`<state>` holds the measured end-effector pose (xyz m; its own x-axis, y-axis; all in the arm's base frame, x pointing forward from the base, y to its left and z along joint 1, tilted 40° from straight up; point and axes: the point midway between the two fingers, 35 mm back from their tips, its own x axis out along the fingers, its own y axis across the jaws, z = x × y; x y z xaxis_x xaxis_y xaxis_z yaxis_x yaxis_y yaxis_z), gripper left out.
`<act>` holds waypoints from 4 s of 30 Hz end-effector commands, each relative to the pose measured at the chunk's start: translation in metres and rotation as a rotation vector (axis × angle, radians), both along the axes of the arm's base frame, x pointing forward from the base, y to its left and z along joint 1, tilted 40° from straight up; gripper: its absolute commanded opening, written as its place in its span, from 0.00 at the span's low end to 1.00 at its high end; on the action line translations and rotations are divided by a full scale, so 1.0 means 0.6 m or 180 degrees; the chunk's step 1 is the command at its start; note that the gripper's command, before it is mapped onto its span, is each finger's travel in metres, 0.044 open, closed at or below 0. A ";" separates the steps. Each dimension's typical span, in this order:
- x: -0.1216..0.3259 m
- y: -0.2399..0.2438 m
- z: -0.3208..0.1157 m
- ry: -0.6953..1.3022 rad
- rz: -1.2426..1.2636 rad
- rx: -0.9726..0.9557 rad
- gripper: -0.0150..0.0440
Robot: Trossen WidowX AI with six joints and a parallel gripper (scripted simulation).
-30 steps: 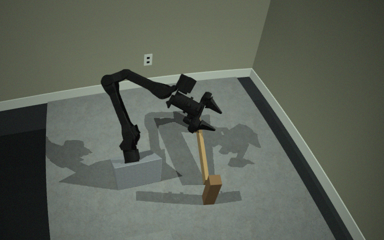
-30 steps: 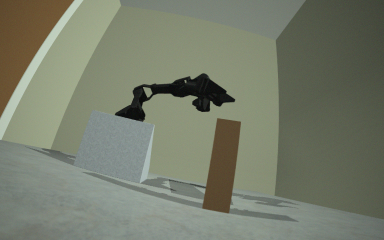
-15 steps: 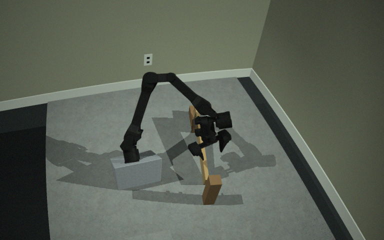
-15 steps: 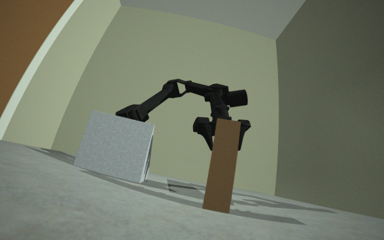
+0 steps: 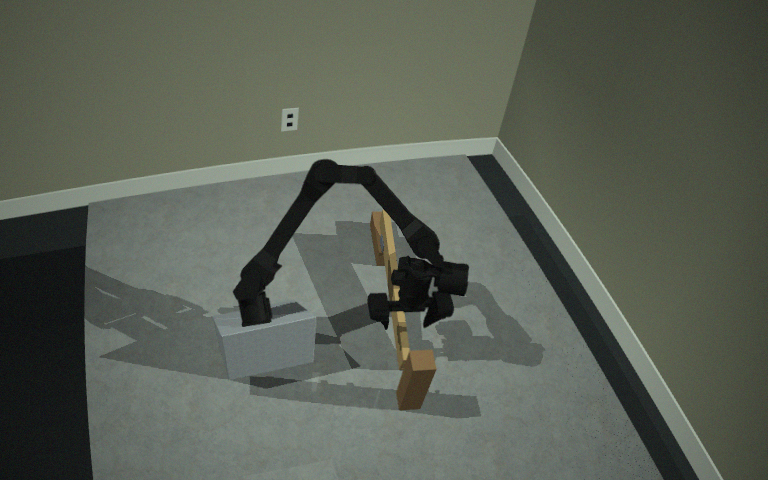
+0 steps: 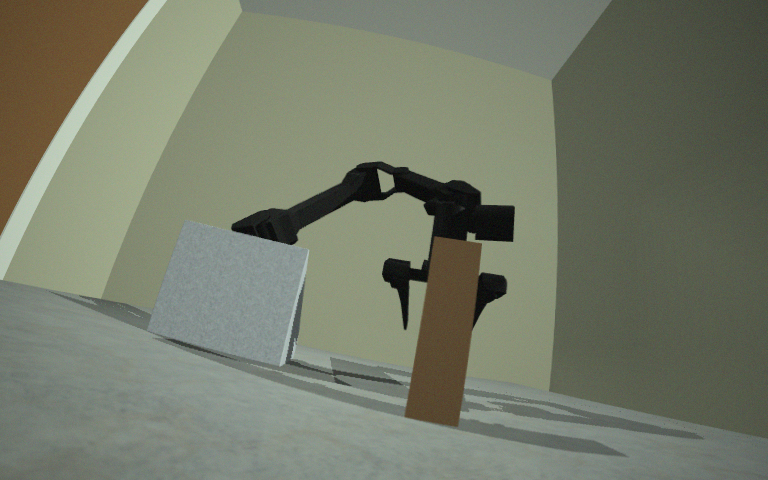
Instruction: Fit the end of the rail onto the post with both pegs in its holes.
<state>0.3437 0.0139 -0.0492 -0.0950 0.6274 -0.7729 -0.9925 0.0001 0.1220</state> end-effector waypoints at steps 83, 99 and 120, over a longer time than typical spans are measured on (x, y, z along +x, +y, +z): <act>-0.010 0.069 -0.081 0.0029 -0.0019 0.0026 0.25; -0.005 0.060 -0.071 0.0028 -0.0019 0.0025 0.25; 0.000 0.049 -0.058 0.0027 -0.0019 0.0023 0.25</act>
<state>0.3394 0.0458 -0.0880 -0.1097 0.6278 -0.7706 -0.9900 0.0000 0.1410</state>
